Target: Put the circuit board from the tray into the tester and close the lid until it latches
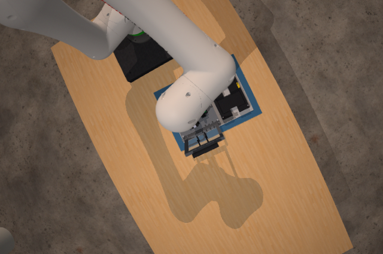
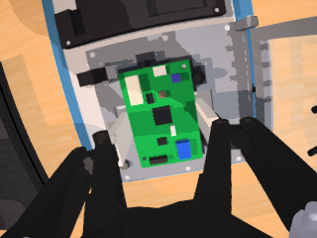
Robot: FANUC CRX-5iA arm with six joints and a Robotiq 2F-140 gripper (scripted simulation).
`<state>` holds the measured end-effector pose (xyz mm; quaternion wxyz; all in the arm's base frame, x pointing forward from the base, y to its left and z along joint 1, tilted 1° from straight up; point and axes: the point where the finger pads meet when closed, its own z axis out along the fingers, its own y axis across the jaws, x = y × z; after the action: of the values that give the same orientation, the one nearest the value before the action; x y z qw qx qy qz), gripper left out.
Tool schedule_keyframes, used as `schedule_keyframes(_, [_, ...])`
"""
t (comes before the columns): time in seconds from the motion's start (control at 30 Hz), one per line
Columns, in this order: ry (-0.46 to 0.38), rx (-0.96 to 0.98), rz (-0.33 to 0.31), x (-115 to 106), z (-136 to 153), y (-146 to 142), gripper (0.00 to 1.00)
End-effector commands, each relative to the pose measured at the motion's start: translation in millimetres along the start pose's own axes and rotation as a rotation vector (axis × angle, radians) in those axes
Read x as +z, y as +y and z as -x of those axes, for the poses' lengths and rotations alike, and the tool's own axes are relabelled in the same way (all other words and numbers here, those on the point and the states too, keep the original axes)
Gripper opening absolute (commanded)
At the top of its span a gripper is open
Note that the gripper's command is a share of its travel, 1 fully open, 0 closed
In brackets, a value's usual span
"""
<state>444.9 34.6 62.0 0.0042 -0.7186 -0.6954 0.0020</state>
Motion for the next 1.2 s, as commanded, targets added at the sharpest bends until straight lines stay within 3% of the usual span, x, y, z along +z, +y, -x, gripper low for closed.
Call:
schedule_keyframes(0.0, [0.0,0.0,0.0,-0.2,0.0,0.2,0.46])
schedule_keyframes(1.17, [0.0,0.0,0.0,3.3,0.0,0.2,0.46])
